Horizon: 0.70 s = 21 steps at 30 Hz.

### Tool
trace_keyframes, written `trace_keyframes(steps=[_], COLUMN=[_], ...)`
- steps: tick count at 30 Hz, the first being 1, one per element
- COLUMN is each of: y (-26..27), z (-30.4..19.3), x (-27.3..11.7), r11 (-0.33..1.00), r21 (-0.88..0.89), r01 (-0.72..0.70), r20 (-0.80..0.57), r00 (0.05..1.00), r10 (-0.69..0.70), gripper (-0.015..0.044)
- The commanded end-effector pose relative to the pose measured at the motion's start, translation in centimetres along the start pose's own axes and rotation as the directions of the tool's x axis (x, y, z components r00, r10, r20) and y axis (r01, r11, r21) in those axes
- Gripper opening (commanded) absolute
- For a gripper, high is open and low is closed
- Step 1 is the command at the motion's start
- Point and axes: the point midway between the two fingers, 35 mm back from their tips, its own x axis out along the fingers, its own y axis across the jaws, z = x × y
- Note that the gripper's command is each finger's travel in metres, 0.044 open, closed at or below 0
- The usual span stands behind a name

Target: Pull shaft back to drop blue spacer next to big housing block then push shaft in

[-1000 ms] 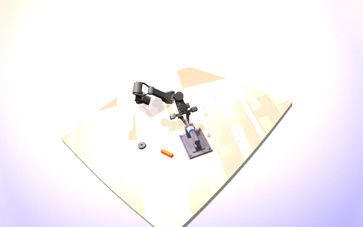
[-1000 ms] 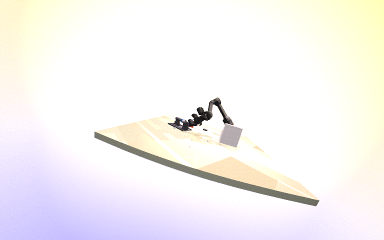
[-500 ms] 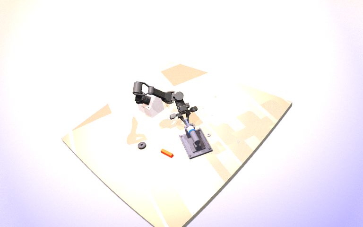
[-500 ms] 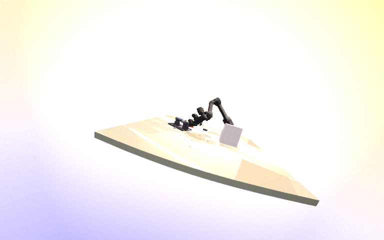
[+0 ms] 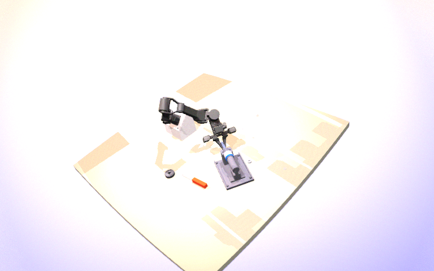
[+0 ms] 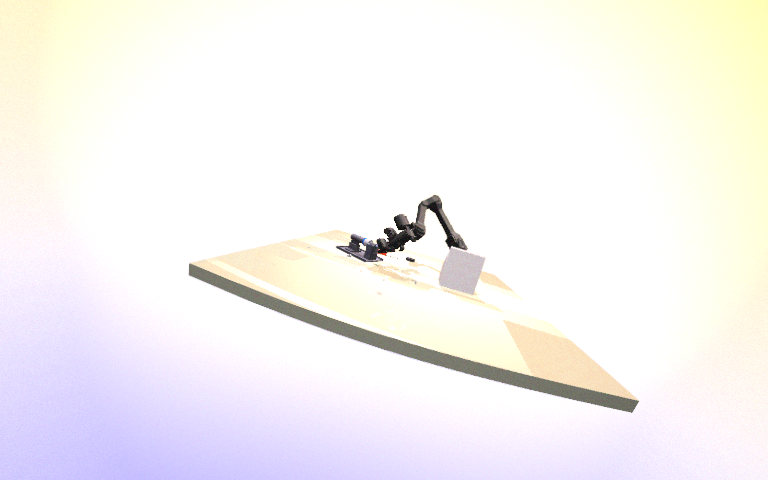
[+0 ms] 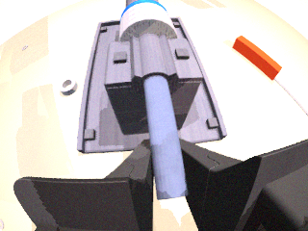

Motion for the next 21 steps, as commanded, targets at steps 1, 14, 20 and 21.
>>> trace_keyframes(steps=[1,14,20,21], y=[-0.02,-0.02,-0.02,-0.02], z=[-0.09,-0.18,-0.23,-0.23], x=[-0.07,-0.16,-0.20,-0.21], r11=[1.000,1.000,1.000,1.000], r21=[0.000,0.000,0.000,0.000], r01=[0.003,0.003,0.003,0.003], r20=[-0.001,-0.001,-0.001,-0.001], r00=[1.000,1.000,1.000,1.000], r10=[-0.003,-0.003,-0.003,-0.003], gripper=[0.0000,0.0000,0.0000,0.0000])
